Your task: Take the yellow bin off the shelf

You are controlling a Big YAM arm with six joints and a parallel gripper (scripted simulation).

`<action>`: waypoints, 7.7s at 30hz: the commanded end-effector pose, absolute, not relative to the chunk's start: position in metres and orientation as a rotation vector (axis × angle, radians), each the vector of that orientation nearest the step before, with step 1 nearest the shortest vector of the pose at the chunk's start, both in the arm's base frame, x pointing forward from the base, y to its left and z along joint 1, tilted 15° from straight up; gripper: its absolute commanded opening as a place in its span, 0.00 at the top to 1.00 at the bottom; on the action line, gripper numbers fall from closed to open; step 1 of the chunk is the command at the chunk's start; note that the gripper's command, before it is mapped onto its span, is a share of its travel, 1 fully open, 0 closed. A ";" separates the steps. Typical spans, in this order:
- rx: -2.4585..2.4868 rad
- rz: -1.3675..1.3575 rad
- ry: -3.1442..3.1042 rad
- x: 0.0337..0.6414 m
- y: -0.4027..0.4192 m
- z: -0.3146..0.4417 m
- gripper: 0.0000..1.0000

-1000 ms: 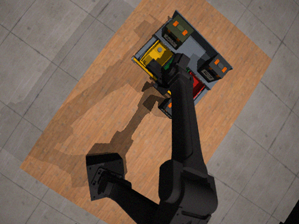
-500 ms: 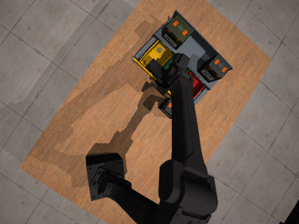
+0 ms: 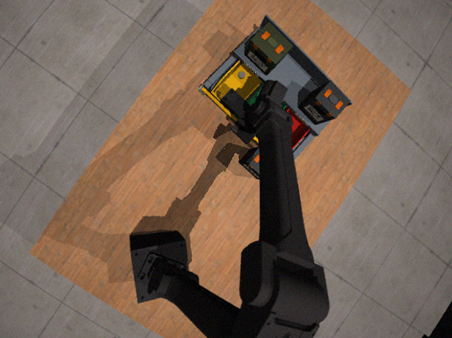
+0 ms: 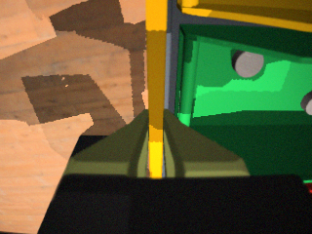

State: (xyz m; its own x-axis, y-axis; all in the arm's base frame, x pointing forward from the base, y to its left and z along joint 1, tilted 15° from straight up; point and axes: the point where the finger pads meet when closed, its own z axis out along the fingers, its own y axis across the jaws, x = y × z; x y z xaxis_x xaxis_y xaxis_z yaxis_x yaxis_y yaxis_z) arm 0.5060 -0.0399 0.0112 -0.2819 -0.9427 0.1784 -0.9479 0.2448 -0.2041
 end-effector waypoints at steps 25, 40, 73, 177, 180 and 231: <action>1.874 0.417 -2.457 0.504 -0.045 0.005 1.00; 1.876 0.419 -2.457 0.504 -0.045 0.009 1.00; 1.894 0.450 -2.471 0.510 -0.031 0.036 1.00; 1.896 0.489 -2.501 0.506 -0.009 0.145 1.00; 1.896 0.489 -2.501 0.505 -0.008 0.147 1.00; 1.896 0.489 -2.501 0.503 -0.006 0.157 1.00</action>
State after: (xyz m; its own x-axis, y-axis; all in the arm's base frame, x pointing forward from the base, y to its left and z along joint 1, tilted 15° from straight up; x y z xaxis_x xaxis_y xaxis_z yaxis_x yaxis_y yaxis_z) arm 0.4777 -0.0159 0.1118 -0.2736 -0.9438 0.1854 -0.9547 0.2430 -0.1719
